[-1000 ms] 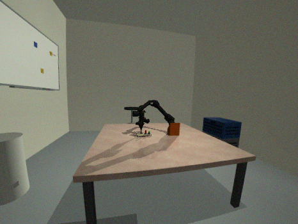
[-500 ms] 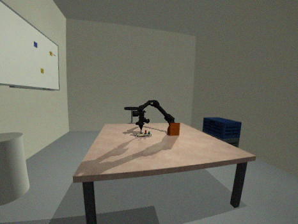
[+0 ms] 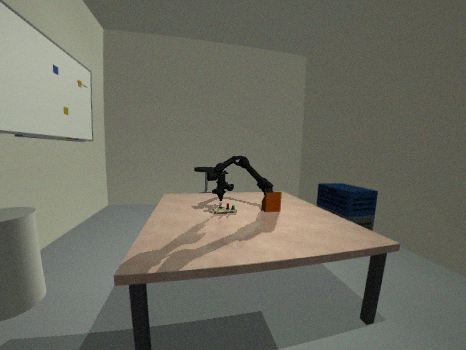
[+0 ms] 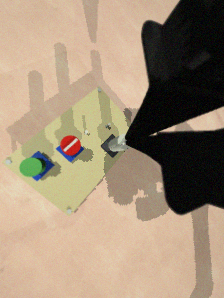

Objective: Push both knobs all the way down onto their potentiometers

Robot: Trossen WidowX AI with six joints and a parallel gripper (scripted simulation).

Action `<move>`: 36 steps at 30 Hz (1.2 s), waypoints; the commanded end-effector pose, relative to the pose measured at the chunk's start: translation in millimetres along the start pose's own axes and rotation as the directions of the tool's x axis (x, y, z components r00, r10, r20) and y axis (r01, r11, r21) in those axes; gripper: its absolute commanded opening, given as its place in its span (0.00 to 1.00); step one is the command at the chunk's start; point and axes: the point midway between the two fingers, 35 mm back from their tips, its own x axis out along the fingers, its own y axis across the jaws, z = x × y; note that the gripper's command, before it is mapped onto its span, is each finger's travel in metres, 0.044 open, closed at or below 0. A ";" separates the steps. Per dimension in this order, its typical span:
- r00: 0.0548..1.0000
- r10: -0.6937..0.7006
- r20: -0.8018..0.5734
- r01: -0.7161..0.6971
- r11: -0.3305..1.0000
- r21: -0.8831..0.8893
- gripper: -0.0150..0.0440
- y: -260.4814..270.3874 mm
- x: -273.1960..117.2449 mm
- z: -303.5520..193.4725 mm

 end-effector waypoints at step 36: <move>1.000 -0.003 0.008 0.003 1.000 0.003 1.00 62.5 -26.9 158.4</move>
